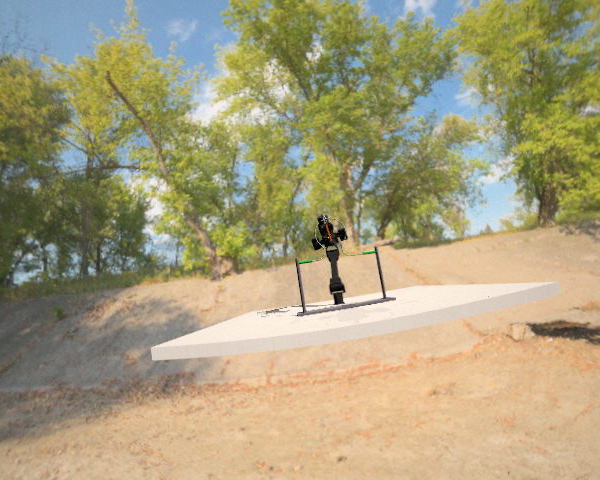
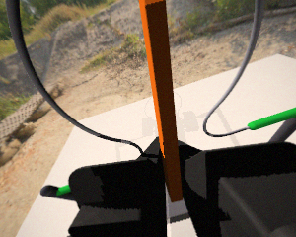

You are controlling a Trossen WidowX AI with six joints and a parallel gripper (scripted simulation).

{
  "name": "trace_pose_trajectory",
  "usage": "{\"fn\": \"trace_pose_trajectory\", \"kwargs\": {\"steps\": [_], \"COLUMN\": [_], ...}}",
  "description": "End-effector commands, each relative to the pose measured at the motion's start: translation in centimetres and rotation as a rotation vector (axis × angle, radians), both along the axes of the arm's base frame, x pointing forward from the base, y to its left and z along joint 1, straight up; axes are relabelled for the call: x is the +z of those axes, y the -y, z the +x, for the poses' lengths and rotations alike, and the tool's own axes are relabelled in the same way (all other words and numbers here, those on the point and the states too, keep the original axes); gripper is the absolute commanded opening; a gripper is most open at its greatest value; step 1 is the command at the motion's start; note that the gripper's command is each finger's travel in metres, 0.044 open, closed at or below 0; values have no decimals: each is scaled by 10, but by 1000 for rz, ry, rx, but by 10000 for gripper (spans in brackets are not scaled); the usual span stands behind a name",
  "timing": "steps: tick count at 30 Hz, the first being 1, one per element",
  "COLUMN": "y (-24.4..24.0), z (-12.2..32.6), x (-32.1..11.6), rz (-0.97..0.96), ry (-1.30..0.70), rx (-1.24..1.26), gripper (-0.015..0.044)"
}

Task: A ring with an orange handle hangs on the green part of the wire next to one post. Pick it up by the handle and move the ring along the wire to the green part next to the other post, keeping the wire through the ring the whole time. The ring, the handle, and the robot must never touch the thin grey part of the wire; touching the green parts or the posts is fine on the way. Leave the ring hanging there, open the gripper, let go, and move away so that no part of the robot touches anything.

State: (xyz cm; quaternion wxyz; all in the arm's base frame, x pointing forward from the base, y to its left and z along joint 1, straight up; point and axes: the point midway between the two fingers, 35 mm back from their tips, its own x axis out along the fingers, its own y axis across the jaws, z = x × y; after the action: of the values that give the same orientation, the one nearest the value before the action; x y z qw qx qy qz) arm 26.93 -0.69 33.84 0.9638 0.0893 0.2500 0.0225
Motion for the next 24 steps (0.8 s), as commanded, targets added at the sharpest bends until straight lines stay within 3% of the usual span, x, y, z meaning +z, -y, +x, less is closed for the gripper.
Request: {"fn": "trace_pose_trajectory", "kwargs": {"steps": [1, 24], "y": [2, 13], "z": [0, 1], "x": [-1, -1], "rz": [-65, -361], "ry": [7, 44], "rx": [0, -4], "gripper": [-150, -150]}}
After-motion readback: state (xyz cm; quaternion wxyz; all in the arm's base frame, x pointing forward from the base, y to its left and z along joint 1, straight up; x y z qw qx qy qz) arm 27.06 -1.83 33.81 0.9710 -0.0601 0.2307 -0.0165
